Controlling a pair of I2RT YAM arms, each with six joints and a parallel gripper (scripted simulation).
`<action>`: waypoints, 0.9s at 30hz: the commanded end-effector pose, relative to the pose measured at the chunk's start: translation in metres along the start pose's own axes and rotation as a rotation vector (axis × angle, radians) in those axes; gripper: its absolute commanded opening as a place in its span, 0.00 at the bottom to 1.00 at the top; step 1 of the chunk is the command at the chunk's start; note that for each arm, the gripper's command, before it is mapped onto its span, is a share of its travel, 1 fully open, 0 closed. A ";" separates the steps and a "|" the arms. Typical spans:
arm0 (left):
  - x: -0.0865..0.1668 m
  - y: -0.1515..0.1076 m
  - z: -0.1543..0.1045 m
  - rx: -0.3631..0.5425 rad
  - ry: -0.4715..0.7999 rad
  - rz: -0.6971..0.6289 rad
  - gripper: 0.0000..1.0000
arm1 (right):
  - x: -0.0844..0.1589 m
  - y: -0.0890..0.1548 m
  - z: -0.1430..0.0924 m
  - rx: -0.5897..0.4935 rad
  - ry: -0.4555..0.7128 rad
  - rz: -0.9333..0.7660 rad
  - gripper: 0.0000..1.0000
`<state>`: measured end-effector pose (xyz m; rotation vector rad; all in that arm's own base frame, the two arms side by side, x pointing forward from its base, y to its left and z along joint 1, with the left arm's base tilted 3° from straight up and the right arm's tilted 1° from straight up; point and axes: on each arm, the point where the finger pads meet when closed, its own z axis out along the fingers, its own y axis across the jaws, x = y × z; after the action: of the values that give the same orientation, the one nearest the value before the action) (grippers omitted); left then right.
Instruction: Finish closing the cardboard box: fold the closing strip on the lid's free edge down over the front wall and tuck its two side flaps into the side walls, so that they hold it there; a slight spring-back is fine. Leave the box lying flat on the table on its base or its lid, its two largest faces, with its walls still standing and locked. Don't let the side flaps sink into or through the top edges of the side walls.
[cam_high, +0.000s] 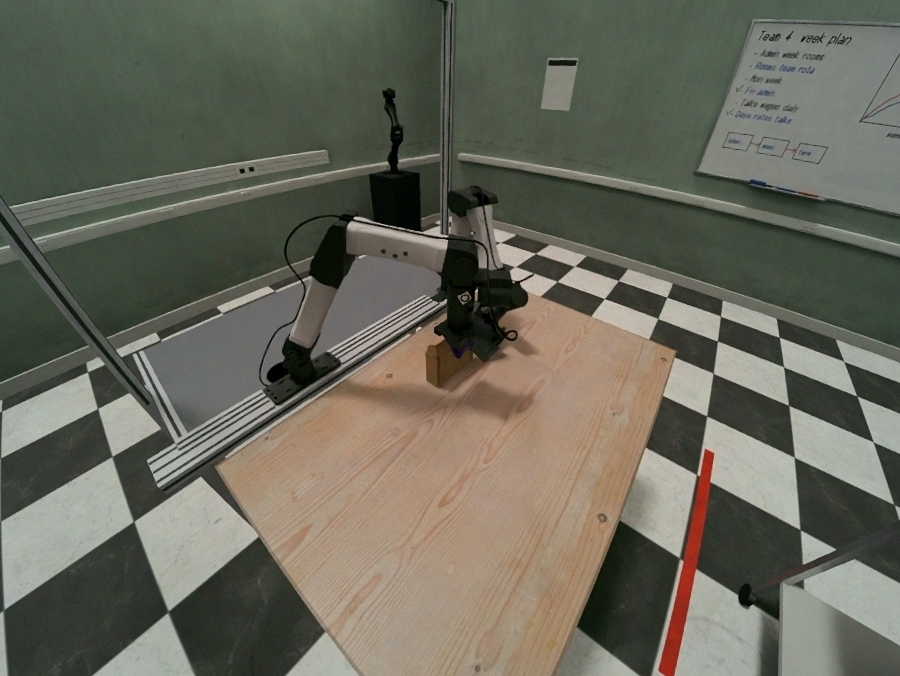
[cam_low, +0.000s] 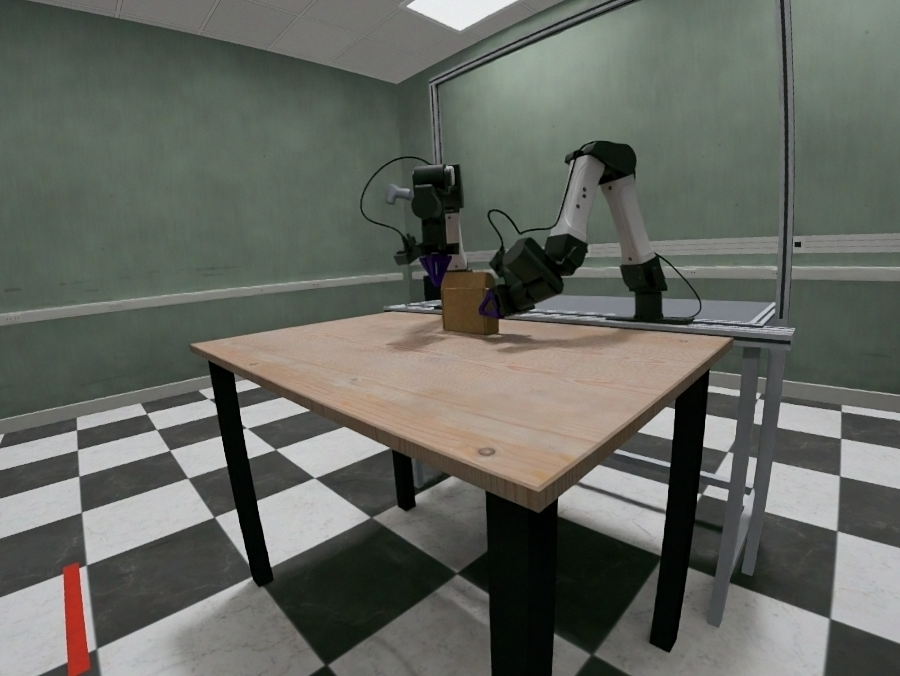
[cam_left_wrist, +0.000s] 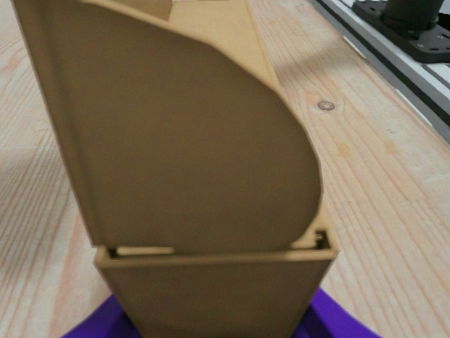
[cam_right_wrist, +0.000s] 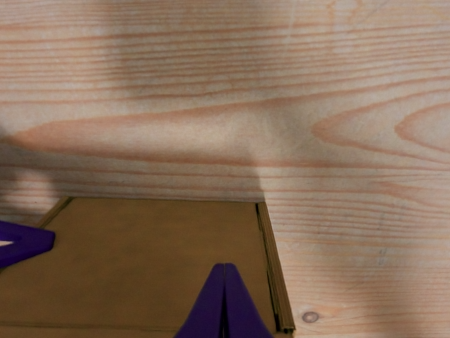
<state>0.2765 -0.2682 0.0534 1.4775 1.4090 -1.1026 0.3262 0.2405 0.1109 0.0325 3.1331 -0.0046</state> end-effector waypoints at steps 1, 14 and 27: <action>0.011 -0.002 0.000 -0.006 0.014 -0.031 0.45 | 0.004 -0.001 -0.020 -0.020 -0.025 0.019 0.01; 0.011 -0.002 0.000 -0.006 0.014 -0.031 0.45 | 0.011 0.002 -0.014 -0.023 -0.029 0.015 0.01; 0.011 -0.002 0.000 -0.006 0.014 -0.031 0.45 | 0.018 0.002 -0.014 -0.023 -0.028 0.015 0.01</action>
<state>0.2765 -0.2682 0.0534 1.4775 1.4090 -1.1026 0.3111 0.2386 0.1158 0.0514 3.1346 -0.0066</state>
